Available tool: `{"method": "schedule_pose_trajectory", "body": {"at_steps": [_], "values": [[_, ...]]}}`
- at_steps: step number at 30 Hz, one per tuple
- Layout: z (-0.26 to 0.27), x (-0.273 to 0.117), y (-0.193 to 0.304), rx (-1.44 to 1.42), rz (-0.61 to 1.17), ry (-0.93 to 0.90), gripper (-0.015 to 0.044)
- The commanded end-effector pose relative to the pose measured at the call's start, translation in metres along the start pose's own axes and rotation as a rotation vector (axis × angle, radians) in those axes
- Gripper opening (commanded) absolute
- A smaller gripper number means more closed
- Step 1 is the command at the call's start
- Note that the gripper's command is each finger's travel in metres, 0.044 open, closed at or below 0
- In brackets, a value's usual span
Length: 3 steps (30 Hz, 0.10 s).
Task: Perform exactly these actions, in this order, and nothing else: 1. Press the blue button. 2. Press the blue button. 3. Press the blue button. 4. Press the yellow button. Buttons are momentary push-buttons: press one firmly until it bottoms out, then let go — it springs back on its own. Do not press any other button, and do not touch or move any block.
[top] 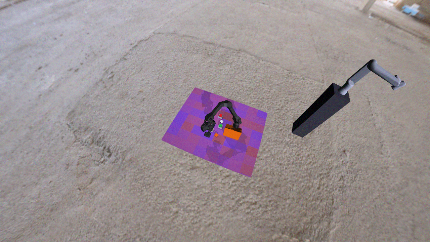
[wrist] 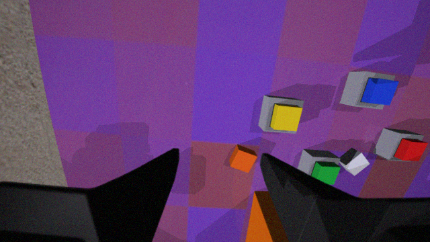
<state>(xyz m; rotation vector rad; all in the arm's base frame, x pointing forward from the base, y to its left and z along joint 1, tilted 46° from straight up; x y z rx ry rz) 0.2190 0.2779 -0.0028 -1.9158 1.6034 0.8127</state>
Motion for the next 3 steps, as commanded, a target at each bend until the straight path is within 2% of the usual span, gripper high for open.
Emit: {"method": "schedule_pose_trajectory", "body": {"at_steps": [1, 3], "values": [[0.0125, -0.0040, 0.0026, 0.012, 0.014, 0.009, 0.0400], [0.0125, -0.0040, 0.0026, 0.012, 0.014, 0.009, 0.0400]]}}
Point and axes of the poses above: the point midway between the two fingers, 35 mm back from their tips, its own x axis out along the fingers, its own z axis across the jaws, y = z × x, the point moved 10 cm from there along -x, back along the fingers, and after that the axes turned 4 degrees about -x, right-handed, at the moved point
